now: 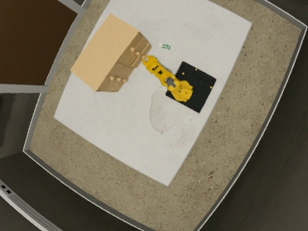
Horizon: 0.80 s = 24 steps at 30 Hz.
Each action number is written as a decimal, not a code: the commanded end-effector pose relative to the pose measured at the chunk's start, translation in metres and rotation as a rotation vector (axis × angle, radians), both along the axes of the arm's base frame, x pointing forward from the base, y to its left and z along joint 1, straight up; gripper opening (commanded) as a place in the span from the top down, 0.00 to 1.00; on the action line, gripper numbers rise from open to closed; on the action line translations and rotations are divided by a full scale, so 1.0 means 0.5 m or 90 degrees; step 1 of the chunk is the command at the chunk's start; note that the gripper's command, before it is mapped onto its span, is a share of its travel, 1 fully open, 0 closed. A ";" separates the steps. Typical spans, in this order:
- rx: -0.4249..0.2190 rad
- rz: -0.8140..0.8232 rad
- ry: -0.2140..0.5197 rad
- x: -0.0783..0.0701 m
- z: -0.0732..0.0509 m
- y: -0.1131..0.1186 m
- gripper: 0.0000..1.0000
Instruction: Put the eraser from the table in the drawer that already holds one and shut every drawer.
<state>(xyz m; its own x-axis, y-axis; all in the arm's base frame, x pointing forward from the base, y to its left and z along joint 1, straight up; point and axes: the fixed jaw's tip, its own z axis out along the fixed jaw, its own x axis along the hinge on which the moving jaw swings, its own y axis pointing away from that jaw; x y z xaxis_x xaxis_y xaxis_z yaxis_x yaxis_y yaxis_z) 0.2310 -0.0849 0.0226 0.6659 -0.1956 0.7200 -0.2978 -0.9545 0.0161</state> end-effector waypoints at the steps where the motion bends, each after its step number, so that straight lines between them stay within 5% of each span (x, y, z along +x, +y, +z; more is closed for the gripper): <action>1: 0.005 -0.009 -0.002 -0.007 0.003 0.000 1.00; 24: 0.005 -0.012 -0.002 -0.026 0.002 0.004 1.00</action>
<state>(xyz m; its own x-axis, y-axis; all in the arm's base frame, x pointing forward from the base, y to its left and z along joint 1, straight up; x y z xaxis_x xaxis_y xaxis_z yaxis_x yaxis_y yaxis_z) 0.2206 -0.0826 0.0226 0.6663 -0.1992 0.7186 -0.3031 -0.9528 0.0169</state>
